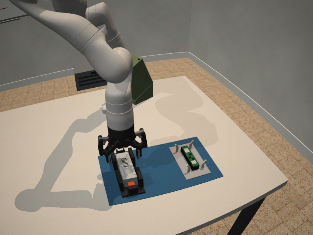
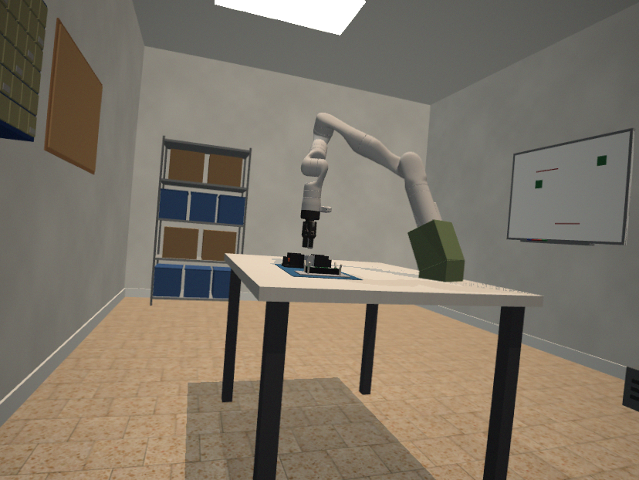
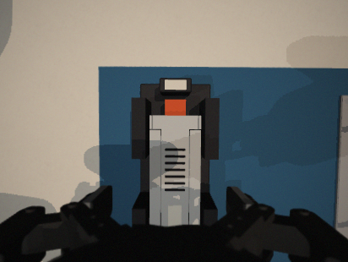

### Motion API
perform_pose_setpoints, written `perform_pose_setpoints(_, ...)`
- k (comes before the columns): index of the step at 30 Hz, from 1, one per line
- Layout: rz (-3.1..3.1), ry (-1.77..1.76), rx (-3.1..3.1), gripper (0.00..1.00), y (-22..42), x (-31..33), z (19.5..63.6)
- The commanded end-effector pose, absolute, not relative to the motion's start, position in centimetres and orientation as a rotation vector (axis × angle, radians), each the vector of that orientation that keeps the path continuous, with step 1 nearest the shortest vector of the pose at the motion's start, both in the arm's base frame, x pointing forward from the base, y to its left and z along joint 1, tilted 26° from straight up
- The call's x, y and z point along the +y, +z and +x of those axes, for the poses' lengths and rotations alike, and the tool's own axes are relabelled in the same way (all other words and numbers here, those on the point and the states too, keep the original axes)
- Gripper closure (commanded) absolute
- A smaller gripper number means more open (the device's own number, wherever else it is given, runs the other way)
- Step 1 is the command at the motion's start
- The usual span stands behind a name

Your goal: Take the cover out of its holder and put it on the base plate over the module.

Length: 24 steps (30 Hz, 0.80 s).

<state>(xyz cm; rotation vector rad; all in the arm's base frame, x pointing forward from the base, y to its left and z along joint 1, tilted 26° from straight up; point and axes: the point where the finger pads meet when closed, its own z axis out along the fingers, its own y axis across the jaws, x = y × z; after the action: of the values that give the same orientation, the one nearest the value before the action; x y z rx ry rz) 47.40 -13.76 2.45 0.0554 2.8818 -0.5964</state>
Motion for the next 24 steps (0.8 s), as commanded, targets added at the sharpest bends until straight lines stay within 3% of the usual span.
perform_pose_setpoints(1, 0.051, -0.593, 2.89, 0.0, 2.0, -13.6, 47.3)
perform_pose_setpoints(13, 0.051, -0.593, 2.89, 0.0, -3.4, -15.7, 48.2)
perform_pose_setpoints(24, 0.053, -0.594, 2.887, 0.0, -3.3, -15.8, 48.3)
